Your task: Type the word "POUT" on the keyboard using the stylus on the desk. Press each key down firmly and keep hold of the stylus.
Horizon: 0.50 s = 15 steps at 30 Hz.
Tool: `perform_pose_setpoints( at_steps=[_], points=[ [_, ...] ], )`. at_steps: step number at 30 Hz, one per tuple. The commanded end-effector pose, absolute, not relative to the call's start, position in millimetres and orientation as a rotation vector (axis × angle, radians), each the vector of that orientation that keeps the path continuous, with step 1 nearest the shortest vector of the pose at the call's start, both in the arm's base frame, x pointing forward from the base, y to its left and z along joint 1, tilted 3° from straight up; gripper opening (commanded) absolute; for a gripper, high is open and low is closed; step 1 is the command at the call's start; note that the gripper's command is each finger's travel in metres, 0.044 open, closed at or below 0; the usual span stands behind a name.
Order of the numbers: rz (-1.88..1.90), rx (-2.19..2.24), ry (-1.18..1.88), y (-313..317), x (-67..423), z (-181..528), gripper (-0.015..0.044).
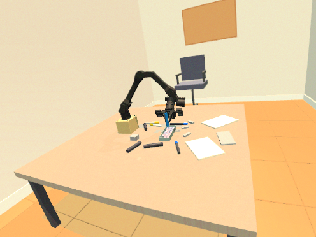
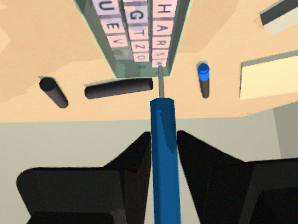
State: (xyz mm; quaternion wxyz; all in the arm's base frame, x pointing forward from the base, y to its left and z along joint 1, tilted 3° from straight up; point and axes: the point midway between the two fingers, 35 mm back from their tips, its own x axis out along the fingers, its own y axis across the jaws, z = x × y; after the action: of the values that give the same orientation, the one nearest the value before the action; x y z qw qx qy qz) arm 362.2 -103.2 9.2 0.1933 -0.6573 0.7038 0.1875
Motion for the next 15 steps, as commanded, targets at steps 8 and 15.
perform_pose_setpoints(
  at_steps=[8, 15],
  points=[
    [0.51, -1.855, 2.005, -142, 346, 14, 0.0],
    [0.512, -1.854, 2.005, -142, 345, -5, 0.0]
  ],
)
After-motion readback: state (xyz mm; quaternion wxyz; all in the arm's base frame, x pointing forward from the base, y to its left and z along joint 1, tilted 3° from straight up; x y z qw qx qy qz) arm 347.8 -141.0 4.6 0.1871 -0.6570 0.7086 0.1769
